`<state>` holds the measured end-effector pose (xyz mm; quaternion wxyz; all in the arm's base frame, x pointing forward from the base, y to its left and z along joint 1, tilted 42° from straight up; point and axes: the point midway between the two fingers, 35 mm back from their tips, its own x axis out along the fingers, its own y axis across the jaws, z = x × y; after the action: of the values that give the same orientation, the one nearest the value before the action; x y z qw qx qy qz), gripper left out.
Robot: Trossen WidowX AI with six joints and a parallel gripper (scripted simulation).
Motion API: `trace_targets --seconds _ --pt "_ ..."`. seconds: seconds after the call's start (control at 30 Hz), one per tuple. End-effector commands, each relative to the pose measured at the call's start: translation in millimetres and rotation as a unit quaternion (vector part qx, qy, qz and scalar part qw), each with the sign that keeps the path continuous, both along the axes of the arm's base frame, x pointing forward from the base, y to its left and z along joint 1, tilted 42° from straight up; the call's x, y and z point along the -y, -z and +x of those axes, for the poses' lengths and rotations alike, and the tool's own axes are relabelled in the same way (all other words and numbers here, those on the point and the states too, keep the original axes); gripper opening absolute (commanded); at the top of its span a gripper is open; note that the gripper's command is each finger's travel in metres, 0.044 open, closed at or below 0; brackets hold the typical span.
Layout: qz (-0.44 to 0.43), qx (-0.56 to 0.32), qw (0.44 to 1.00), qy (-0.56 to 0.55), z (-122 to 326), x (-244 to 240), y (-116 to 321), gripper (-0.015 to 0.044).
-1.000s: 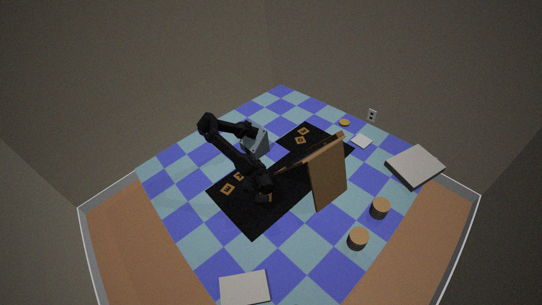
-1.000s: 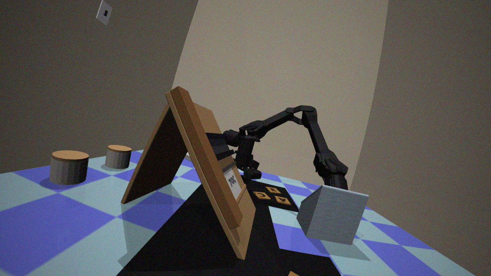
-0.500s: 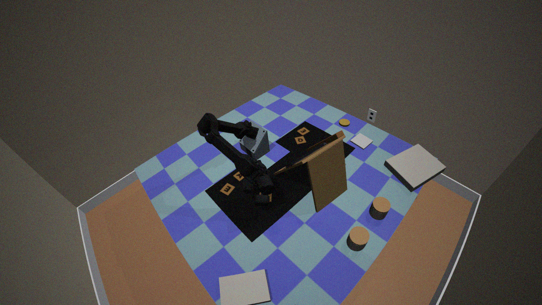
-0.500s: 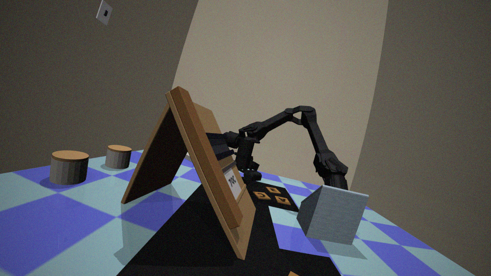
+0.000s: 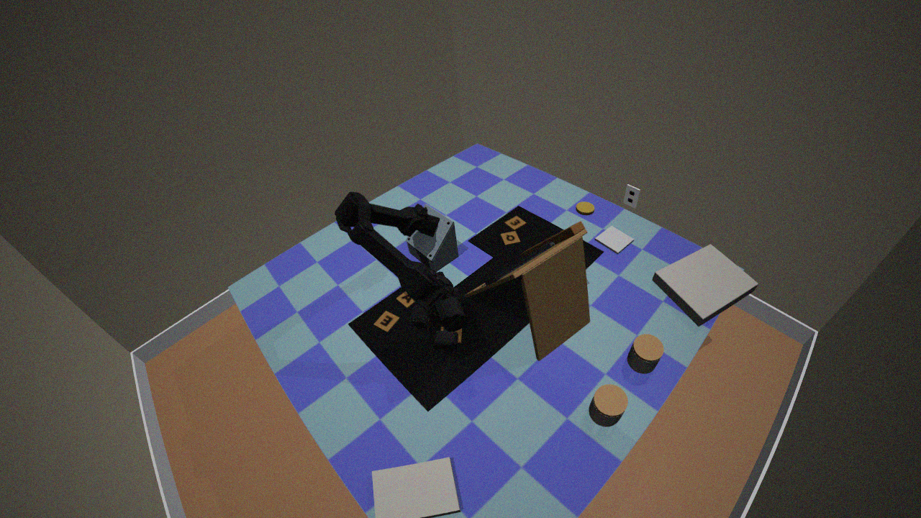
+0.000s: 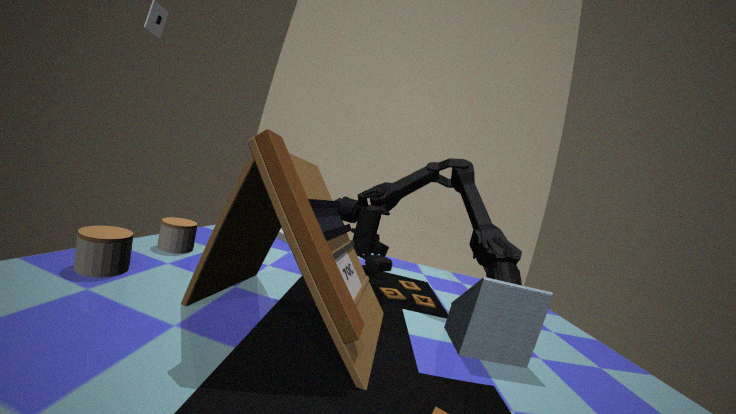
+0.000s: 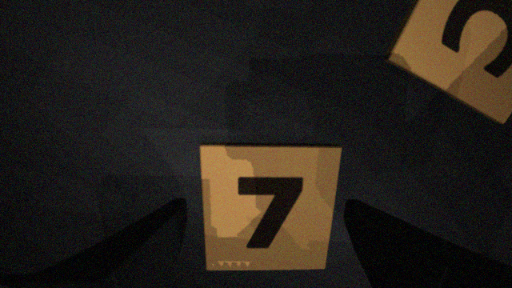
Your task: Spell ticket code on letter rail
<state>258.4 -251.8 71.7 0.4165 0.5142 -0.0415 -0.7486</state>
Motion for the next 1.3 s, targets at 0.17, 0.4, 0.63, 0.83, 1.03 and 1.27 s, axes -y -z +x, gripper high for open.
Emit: trace_targets --seconds 0.17,0.4,0.63,0.83,1.03,1.27 --pt "0.002 -0.001 1.0 -0.002 0.2 -0.2 1.0 0.034" --pt "0.002 -0.001 1.0 -0.002 0.1 0.1 1.4 0.032" --pt "0.002 -0.001 1.0 -0.002 0.1 0.1 1.4 0.0273" --pt "0.002 -0.001 1.0 -0.002 0.4 0.5 1.0 0.0233" --pt "0.002 -0.001 1.0 -0.002 0.0 -3.0 -2.1 0.0076" --pt "0.002 -0.001 1.0 -0.002 0.2 -5.8 -3.0 0.0"
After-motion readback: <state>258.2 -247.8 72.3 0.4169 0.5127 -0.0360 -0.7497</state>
